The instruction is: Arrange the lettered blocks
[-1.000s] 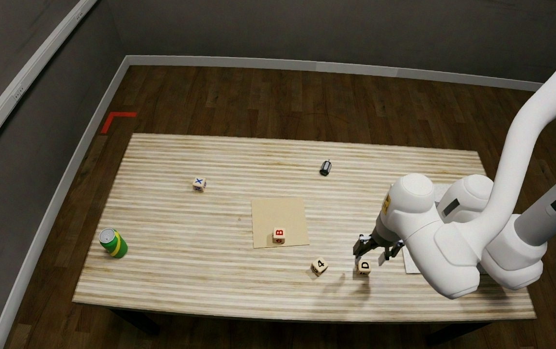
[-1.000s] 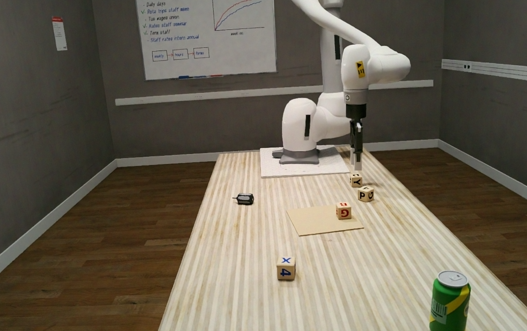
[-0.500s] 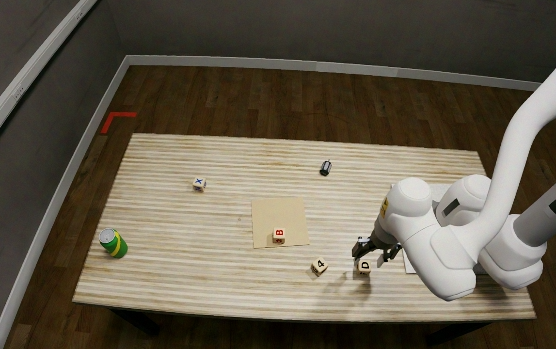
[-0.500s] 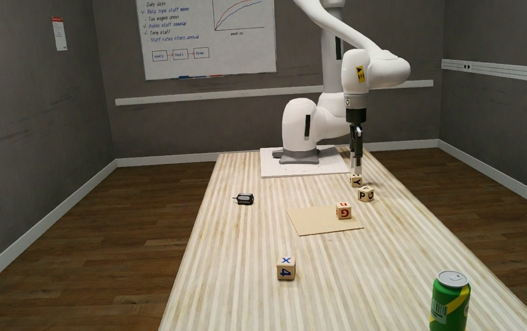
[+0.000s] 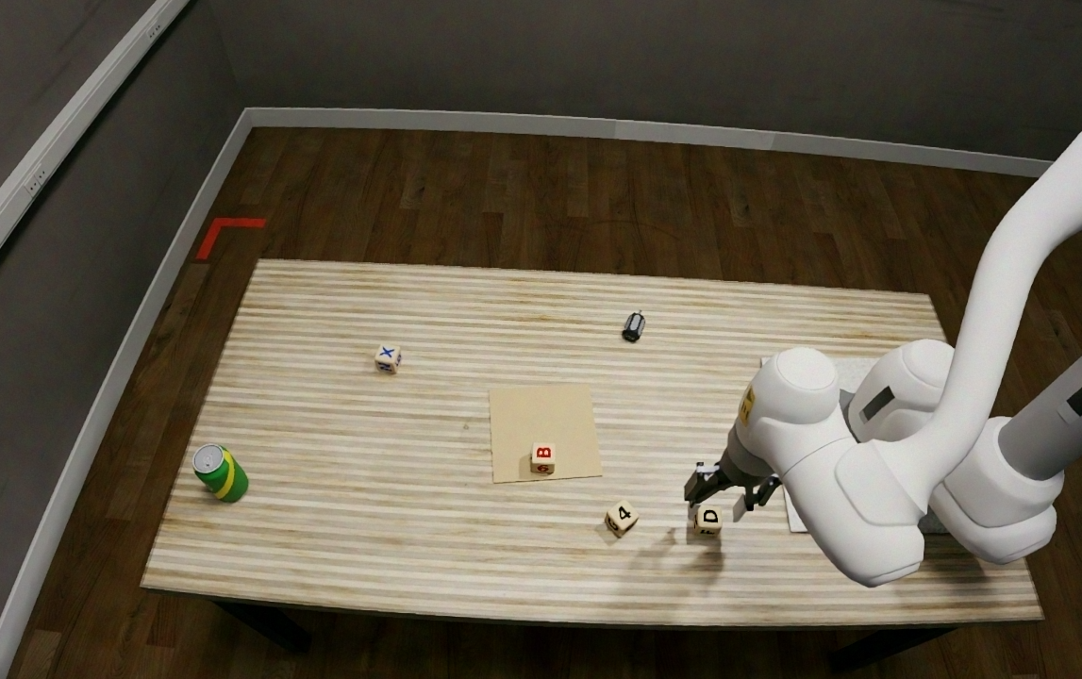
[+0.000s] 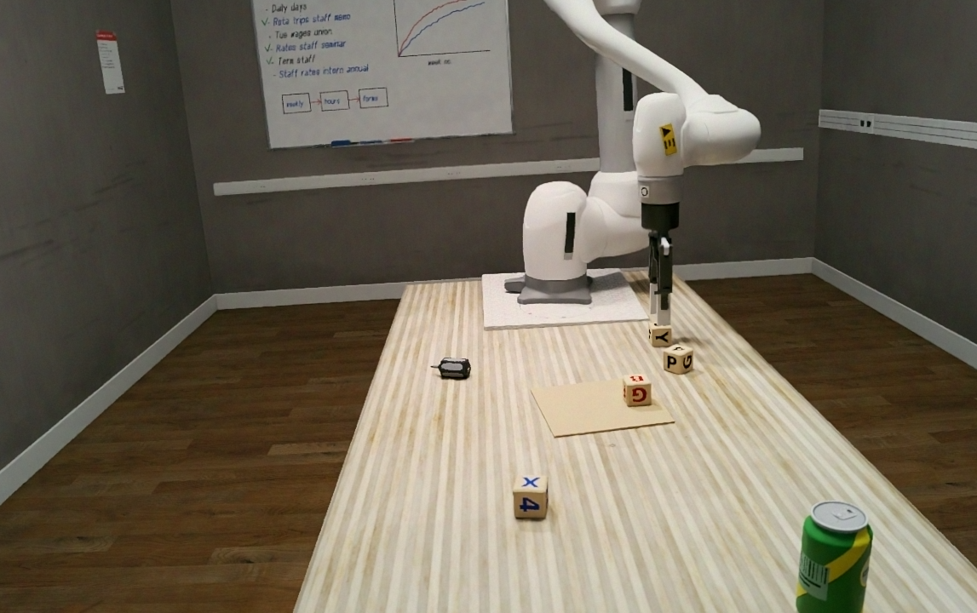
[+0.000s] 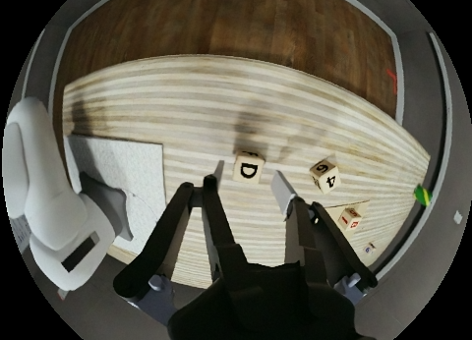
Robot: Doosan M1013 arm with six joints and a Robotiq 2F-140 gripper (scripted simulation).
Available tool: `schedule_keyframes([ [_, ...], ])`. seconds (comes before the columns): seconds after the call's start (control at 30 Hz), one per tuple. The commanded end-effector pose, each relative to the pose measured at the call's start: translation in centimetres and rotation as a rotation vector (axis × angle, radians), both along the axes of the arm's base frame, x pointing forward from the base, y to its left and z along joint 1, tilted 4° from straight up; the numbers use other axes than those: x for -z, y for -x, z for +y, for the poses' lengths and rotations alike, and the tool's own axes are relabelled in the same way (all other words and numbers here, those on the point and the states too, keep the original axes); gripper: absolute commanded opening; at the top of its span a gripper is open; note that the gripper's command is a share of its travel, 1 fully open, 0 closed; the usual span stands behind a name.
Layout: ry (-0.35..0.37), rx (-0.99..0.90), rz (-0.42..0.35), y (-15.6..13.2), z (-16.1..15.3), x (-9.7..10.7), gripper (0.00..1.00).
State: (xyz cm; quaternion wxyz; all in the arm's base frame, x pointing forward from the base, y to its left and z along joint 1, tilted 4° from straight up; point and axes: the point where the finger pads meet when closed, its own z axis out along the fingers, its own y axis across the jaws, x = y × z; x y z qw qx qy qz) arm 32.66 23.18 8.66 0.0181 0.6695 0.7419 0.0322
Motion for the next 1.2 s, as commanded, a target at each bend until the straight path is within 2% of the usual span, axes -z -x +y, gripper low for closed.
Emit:
schedule_keyframes([
  [0.0, -0.001, 0.0, 0.0, 0.0, 0.0, 0.0, 0.53],
  [0.4, -0.001, 0.0, 0.0, -0.1, 0.0, 0.6, 0.53],
  [0.87, -0.001, 0.0, 0.0, -0.3, 0.1, 4.4, 0.53],
  [1.17, -0.001, 0.0, 0.0, -0.4, 0.2, 4.9, 0.53],
])
